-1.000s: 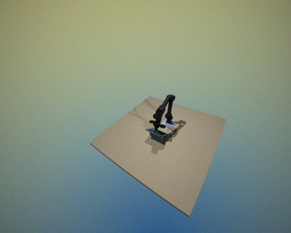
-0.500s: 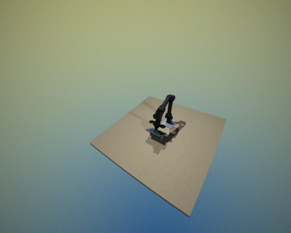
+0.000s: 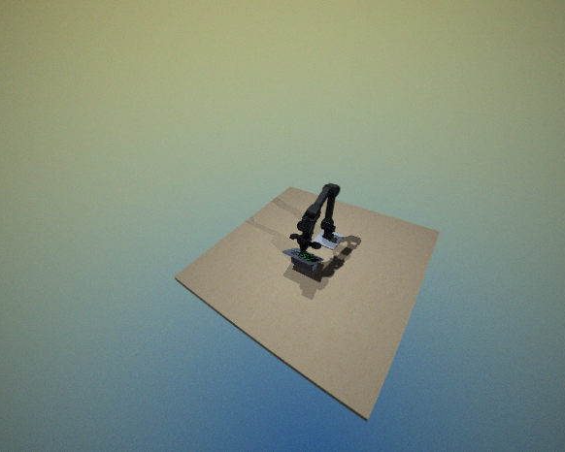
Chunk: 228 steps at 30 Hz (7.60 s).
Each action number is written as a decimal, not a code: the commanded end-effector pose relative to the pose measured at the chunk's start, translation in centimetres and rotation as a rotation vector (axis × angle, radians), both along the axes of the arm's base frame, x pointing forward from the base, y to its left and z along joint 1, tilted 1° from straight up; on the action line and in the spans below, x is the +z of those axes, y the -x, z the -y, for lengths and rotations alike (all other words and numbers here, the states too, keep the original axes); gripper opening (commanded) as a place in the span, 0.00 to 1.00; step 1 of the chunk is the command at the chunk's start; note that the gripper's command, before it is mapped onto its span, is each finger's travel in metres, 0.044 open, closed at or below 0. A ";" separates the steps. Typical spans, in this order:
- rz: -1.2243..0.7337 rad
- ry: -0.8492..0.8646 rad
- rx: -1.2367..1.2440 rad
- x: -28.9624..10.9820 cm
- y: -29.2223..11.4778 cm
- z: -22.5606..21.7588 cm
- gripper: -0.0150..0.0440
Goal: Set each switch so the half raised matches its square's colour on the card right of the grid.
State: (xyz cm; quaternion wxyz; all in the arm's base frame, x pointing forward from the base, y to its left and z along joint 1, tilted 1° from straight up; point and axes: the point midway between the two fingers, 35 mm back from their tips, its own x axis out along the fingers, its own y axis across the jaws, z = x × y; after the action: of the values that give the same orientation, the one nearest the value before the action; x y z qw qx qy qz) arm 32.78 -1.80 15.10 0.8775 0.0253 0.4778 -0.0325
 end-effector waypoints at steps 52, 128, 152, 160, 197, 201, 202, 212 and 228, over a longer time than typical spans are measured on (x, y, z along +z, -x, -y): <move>-0.002 0.002 0.005 2.0 1.7 2.2 0.25; -0.001 0.002 0.005 -0.1 0.2 2.3 0.25; -0.001 0.002 0.005 -0.4 0.0 2.3 0.25; 0.001 0.002 0.006 -0.1 0.1 2.3 0.25; 0.046 0.004 0.005 -2.2 5.9 -0.5 0.25; 0.046 0.004 0.005 -2.5 5.7 -0.5 0.25; 0.046 0.004 0.005 -2.6 5.6 -0.5 0.25; 0.046 0.004 0.005 -3.4 5.1 -0.5 0.25; 0.046 0.004 0.005 -3.4 5.1 -0.5 0.25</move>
State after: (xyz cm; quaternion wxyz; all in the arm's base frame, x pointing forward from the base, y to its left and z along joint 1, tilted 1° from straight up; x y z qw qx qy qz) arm 27.67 -1.28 11.81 0.8887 0.0219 0.4571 -0.0285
